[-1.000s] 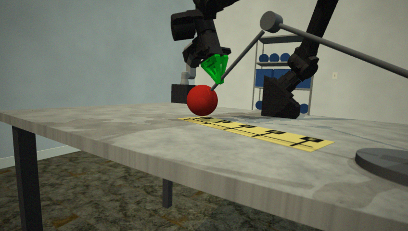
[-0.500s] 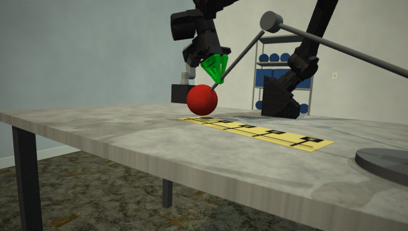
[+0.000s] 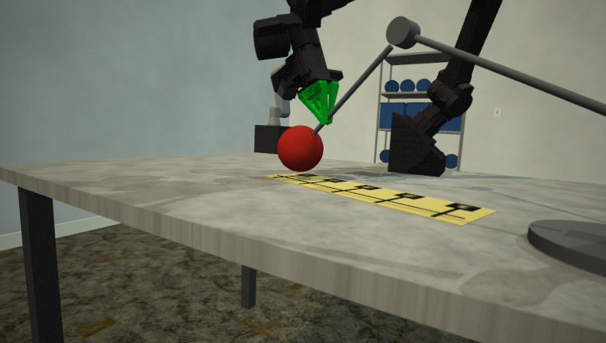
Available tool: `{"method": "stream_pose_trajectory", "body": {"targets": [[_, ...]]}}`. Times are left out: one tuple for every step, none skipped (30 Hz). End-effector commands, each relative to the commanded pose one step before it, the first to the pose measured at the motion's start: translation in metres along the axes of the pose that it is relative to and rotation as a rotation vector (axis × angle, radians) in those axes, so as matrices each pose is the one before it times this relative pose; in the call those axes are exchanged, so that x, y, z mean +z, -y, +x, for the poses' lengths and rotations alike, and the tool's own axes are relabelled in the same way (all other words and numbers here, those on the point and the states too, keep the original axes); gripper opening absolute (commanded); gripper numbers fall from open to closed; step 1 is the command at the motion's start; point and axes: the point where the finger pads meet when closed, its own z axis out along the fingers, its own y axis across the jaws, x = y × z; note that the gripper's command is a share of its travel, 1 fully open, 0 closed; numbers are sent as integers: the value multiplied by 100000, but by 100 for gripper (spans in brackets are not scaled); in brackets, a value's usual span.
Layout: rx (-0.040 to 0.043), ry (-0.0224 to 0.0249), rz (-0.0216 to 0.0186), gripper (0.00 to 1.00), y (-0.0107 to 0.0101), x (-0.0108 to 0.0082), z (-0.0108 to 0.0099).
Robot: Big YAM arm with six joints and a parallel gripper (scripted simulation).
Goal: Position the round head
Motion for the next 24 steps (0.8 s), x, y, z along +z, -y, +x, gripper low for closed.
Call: {"method": "stream_pose_trajectory", "body": {"targets": [[375,1569,-7599,0,-1059,-4449,-1375],[0,0,0,0,0,0,0],[0,0,0,0,0,0,0],[0,0,0,0,0,0,0],[0,0,0,0,0,0,0],[0,0,0,0,0,0,0],[0,0,0,0,0,0,0],[0,0,0,0,0,0,0],[0,0,0,0,0,0,0],[0,0,0,0,0,0,0],[0,0,0,0,0,0,0],[0,0,0,0,0,0,0],[0,0,0,0,0,0,0],[0,0,0,0,0,0,0],[0,0,0,0,0,0,0],[0,0,0,0,0,0,0],[0,0,0,0,-72,-296,-175],[0,0,0,0,-72,-296,-175],[0,0,0,0,-72,-296,-175],[0,0,0,0,-72,-296,-175],[0,0,0,0,-72,-296,-175],[0,0,0,0,-72,-296,-175],[0,0,0,0,-72,-296,-175],[0,0,0,0,-72,-296,-175]]}}
